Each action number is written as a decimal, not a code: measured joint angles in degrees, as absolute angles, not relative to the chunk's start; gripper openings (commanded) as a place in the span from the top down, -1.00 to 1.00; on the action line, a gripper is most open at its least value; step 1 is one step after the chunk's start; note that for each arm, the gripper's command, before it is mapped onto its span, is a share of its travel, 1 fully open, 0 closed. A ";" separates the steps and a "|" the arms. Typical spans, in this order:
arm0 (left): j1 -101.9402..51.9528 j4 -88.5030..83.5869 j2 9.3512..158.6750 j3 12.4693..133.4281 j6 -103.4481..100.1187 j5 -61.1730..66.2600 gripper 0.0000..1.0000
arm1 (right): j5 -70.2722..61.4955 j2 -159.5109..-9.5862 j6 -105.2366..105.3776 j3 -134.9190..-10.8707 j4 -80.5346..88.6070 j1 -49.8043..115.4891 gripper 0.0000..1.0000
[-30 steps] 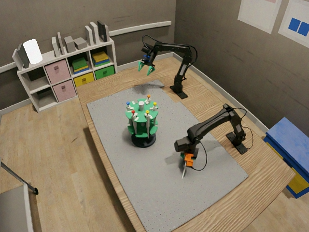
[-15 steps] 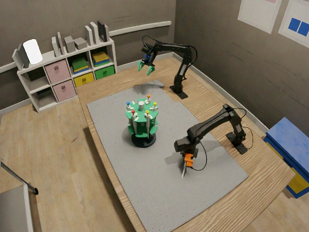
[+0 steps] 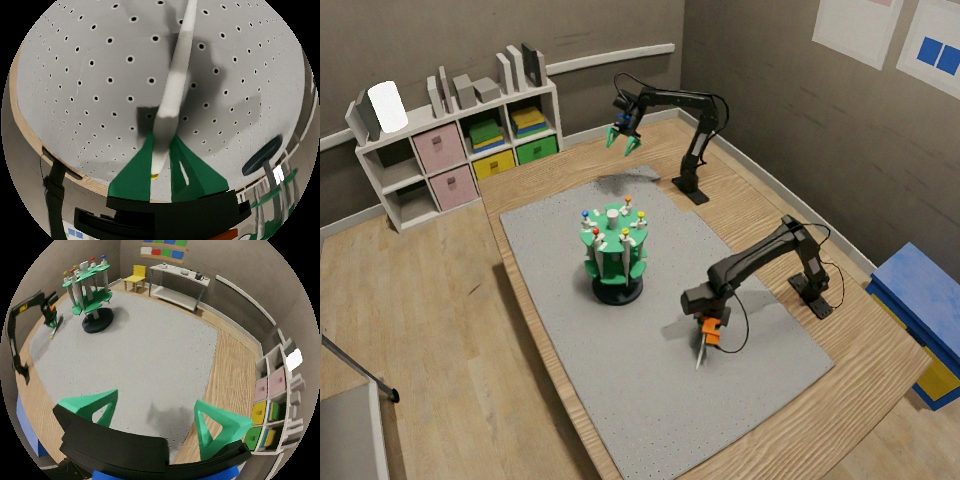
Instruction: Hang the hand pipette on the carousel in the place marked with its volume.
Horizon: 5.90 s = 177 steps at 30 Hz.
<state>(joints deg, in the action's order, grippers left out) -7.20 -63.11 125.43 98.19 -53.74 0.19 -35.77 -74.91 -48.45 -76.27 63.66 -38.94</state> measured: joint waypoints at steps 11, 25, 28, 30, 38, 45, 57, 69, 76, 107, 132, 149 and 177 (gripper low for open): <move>-7.20 -63.11 125.43 98.19 -53.74 0.19 0.77 | -35.77 -74.91 -48.45 -76.27 63.66 -38.94 -1.00; -7.20 -63.11 125.43 98.19 -53.74 0.19 0.77 | -35.77 -74.91 -48.45 -76.27 63.66 -38.94 -1.00; -7.20 -63.11 125.43 98.19 -53.74 0.19 0.77 | -35.77 -74.91 -48.45 -76.27 63.66 -38.94 -1.00; -7.20 -63.11 125.43 98.19 -53.74 0.19 0.77 | -35.77 -74.91 -48.45 -76.27 63.66 -38.94 -1.00; -7.20 -63.11 125.43 98.19 -53.74 0.19 0.77 | -35.77 -74.91 -48.45 -76.27 63.66 -38.94 -1.00; -7.20 -63.20 125.43 98.19 -53.74 0.19 0.77 | -35.77 -74.91 -48.45 -76.27 63.66 -38.94 -1.00; -7.20 -66.24 125.40 100.01 -53.74 0.19 0.77 | -35.77 -74.91 -48.45 -76.27 63.66 -38.94 -1.00; -7.20 -70.54 124.16 104.12 -53.74 0.19 0.77 | -35.77 -74.91 -48.45 -76.27 63.66 -38.94 -1.00; -7.20 -73.28 124.18 106.48 -53.74 0.19 0.77 | -35.77 -74.91 -48.45 -76.27 63.66 -38.94 -1.00; -5.28 -78.76 121.56 107.63 -39.00 0.03 0.77 | -35.77 -74.91 -48.45 -76.27 63.66 -38.94 -1.00; -0.86 -76.05 115.18 99.37 -0.75 -0.10 0.77 | -35.77 -74.91 -48.45 -76.27 63.66 -38.94 -1.00; 2.83 -74.54 111.37 94.13 26.63 -0.23 0.77 | -35.77 -74.91 -48.45 -76.27 63.66 -38.94 -1.00; 8.88 -72.49 106.67 86.89 70.15 -0.38 0.77 | -35.77 -74.91 -48.45 -76.27 63.66 -38.94 -1.00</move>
<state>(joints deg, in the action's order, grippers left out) 8.88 -72.49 106.67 86.89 70.15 -0.38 -35.77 -74.91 -48.45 -76.27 63.66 -38.94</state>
